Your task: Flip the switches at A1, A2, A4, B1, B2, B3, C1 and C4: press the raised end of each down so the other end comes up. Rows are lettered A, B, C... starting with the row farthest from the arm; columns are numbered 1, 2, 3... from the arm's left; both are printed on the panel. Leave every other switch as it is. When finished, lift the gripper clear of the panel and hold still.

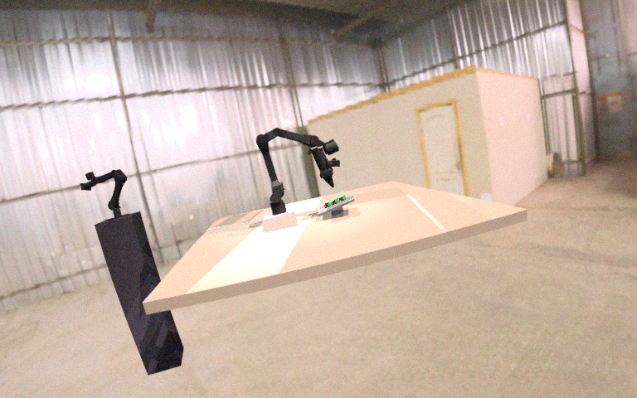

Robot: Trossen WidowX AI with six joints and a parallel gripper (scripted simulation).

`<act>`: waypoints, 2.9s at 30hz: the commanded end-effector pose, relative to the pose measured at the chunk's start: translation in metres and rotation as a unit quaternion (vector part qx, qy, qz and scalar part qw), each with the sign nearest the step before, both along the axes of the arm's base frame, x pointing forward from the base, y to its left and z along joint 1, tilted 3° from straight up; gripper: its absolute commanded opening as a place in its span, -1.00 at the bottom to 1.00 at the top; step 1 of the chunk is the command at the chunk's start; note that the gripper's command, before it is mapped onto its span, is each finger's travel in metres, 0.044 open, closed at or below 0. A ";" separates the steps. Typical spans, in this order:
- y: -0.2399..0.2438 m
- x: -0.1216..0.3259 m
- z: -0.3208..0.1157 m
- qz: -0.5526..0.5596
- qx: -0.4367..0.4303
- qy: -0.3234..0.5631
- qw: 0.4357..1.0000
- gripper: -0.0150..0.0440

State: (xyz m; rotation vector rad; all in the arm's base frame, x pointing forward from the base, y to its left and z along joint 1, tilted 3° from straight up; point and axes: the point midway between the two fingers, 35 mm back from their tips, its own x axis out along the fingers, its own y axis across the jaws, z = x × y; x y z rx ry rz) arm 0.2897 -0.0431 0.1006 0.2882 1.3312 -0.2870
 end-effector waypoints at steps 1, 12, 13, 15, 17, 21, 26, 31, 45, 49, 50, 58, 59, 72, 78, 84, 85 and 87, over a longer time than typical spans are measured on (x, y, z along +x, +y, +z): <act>0.013 -0.004 -0.001 -0.005 -0.003 -0.002 1.000 -0.49; 0.011 0.006 -0.044 -0.005 0.002 0.010 1.000 -0.49; 0.011 0.006 -0.045 -0.005 0.002 0.010 1.000 -0.49; 0.011 0.006 -0.046 -0.005 0.002 0.010 1.000 -0.49; 0.011 0.007 -0.047 -0.005 0.002 0.010 1.000 -0.49; 0.010 0.008 -0.053 -0.005 0.002 0.010 1.000 -0.49; 0.010 0.010 -0.059 -0.005 0.002 0.009 1.000 -0.49; 0.010 0.010 -0.059 -0.005 0.002 0.009 1.000 -0.49; 0.010 0.010 -0.059 -0.005 0.002 0.009 1.000 -0.49; 0.010 0.010 -0.060 -0.005 0.002 0.009 1.000 -0.49; 0.010 0.010 -0.060 -0.005 0.002 0.009 1.000 -0.49; 0.010 0.010 -0.061 -0.005 0.002 0.009 1.000 -0.49; 0.010 0.010 -0.061 -0.005 0.002 0.009 1.000 -0.49; 0.010 0.010 -0.063 -0.005 0.002 0.009 1.000 -0.49; 0.010 0.011 -0.063 -0.005 0.002 0.009 1.000 -0.49; 0.010 0.011 -0.064 -0.005 0.002 0.009 1.000 -0.49; 0.010 0.011 -0.064 -0.005 0.002 0.009 1.000 -0.49; 0.010 0.011 -0.065 -0.005 0.002 0.009 1.000 -0.49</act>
